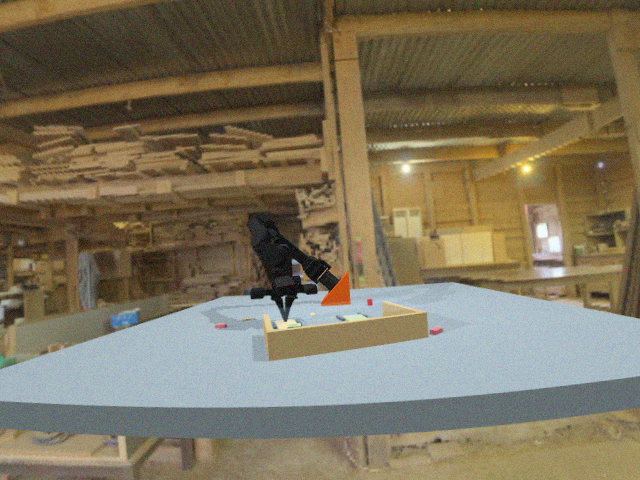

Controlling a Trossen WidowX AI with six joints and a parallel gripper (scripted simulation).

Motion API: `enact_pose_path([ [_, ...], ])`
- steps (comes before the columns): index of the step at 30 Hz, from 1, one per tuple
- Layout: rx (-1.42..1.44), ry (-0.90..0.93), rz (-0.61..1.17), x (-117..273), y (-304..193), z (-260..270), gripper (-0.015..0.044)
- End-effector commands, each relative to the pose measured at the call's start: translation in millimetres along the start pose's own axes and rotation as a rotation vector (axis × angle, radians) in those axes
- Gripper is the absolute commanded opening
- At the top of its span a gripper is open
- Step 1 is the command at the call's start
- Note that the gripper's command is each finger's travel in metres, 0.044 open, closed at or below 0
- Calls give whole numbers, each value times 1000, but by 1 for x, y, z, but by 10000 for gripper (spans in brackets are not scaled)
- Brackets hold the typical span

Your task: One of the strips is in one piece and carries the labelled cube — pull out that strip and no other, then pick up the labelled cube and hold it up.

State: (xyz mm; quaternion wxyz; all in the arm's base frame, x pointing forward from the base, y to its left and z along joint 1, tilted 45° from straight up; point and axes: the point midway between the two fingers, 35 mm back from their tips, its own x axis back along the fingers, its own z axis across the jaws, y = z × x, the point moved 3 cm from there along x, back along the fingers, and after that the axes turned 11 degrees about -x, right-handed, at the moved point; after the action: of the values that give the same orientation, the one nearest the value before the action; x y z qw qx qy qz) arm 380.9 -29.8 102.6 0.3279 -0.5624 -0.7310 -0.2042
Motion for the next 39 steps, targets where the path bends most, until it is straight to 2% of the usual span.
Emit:
enact_pose_path([
  [1,6,1,23,-7,-10,-1,0],
  [39,8,1,25,-6,-66,-10,0],
])
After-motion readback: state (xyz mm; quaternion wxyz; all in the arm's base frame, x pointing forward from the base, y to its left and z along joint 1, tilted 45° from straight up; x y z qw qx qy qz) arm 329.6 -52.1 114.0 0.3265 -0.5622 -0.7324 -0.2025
